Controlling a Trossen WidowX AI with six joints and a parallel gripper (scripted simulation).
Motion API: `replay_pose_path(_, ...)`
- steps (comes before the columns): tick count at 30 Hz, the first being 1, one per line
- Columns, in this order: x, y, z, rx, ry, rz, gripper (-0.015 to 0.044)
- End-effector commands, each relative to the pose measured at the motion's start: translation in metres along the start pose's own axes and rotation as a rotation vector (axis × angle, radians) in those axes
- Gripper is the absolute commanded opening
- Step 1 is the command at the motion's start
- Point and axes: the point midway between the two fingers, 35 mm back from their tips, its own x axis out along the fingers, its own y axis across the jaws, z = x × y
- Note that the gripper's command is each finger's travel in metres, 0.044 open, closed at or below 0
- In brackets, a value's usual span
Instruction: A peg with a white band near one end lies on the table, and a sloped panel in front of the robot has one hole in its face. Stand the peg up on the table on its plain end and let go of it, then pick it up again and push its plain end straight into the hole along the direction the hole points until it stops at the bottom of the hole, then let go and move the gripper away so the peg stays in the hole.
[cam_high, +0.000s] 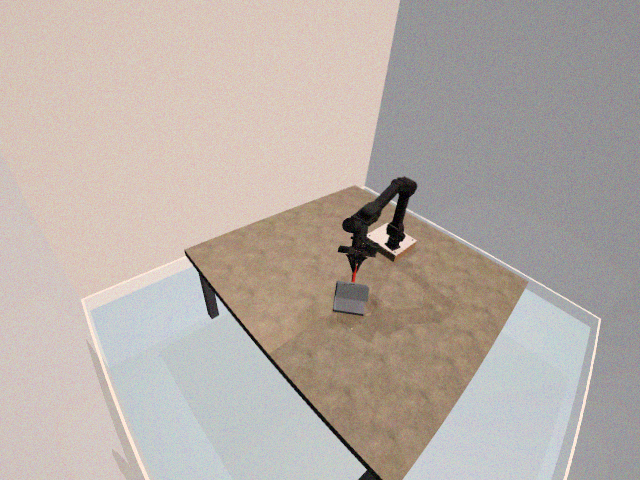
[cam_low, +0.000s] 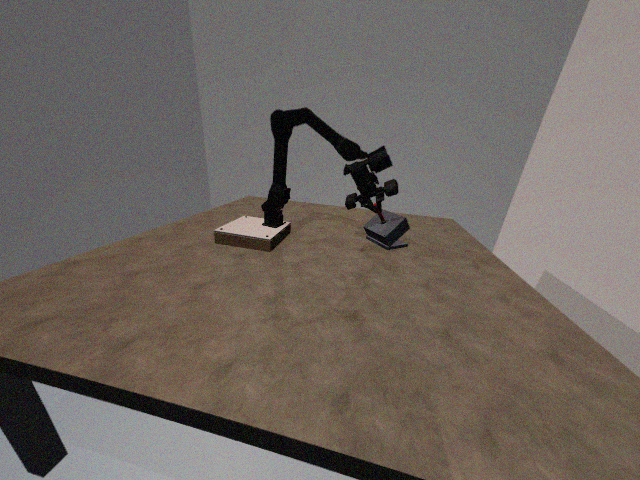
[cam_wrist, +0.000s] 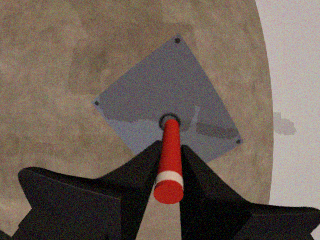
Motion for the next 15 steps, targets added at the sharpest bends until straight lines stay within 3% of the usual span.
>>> replay_pose_path(1,-0.0005,0.0002,0.0,0.0,0.0,0.001,0.0)
replay_pose_path(15,0.0,0.0017,-0.0012,0.0,0.0,0.002,0.0)
